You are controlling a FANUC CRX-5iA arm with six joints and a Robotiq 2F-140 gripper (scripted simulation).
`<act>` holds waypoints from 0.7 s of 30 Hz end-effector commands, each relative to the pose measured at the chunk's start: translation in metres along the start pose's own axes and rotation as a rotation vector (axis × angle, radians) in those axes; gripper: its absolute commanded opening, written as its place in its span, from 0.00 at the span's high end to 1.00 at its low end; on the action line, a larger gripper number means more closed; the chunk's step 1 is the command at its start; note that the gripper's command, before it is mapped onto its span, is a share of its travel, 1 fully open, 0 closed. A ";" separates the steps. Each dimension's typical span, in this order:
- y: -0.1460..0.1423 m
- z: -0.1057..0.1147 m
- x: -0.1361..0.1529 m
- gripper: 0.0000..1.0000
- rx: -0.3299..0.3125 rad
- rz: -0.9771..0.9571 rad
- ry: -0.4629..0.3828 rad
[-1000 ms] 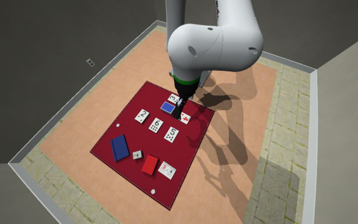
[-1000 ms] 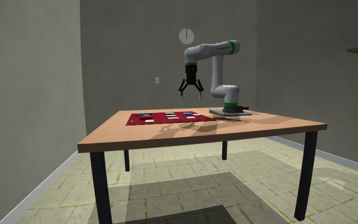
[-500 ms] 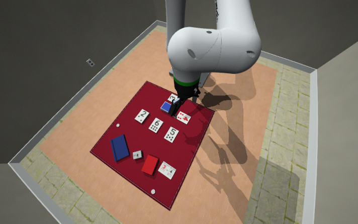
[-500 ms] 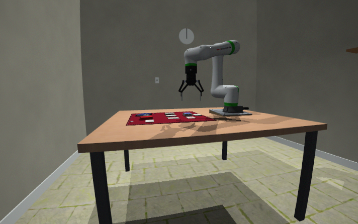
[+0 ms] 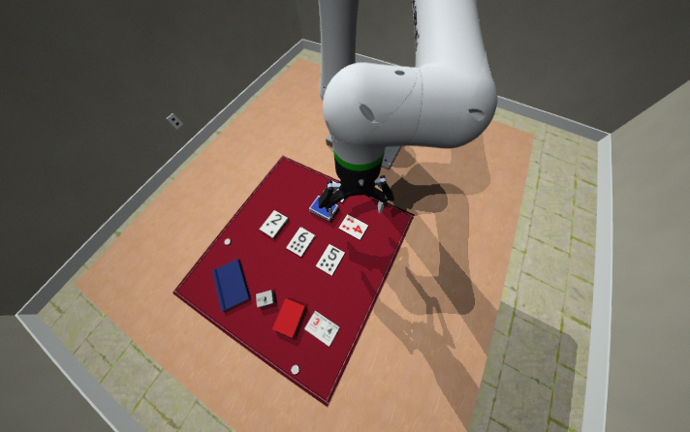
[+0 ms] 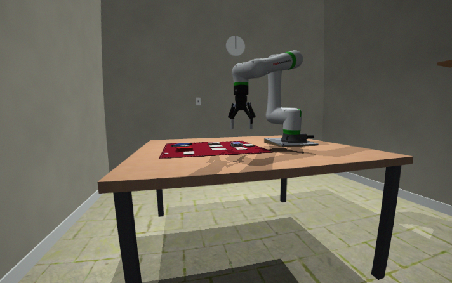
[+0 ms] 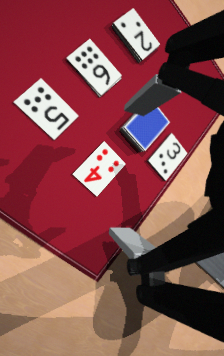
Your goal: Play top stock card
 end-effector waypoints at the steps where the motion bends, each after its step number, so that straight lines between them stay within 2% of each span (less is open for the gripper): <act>1: 0.000 -0.002 0.000 0.00 0.000 -0.138 0.001; 14: 0.002 -0.013 0.000 0.00 0.000 -0.715 0.001; 16: 0.002 -0.013 0.000 0.00 0.000 -0.715 0.001; 17: 0.002 -0.015 0.000 0.00 0.000 -0.820 0.001; 21: 0.003 -0.018 0.000 0.00 0.000 -0.999 0.000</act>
Point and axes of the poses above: the point where the finger pads meet when closed, its own z axis back along the fingers, its own y axis across the jaws, x = y × z, the point moved 5 cm from there along z, back along the fingers, and after that the axes turned 10 degrees about z, right-handed, at the moved point
